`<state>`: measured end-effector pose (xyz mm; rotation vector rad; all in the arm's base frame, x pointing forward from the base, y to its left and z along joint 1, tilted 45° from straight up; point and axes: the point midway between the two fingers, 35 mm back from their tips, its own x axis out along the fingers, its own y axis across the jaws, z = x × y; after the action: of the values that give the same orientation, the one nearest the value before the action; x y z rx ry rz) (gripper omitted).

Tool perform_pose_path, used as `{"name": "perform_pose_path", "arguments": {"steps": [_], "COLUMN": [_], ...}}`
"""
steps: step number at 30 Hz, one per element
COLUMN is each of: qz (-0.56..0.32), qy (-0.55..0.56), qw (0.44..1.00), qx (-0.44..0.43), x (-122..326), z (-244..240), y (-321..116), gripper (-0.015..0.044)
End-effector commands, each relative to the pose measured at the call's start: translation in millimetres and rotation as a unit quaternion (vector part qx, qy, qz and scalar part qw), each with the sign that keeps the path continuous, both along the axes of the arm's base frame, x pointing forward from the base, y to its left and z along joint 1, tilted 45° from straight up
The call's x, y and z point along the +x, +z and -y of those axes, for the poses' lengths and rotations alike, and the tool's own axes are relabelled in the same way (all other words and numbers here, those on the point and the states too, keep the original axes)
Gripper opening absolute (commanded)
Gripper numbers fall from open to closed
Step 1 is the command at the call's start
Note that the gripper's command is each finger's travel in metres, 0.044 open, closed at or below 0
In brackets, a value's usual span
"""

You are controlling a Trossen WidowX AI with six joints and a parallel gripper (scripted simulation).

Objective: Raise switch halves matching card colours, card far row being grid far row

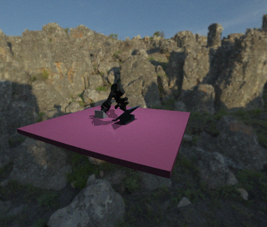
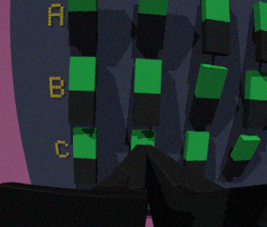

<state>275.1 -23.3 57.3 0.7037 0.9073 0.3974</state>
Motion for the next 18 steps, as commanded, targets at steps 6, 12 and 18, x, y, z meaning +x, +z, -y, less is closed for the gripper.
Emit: {"name": "perform_pose_path", "arguments": {"steps": [6, 12, 18], "qz": [0.01, 0.01, 0.01], "qy": [-0.012, -0.012, -0.012], "qw": [1.0, 1.0, 1.0], "qx": [-0.002, -0.002, -0.002], "x": [-36, -35, -15], "z": [36, 38, 65], "y": [34, 35, 40], "gripper": [0.0, 0.0, 0.0]}}
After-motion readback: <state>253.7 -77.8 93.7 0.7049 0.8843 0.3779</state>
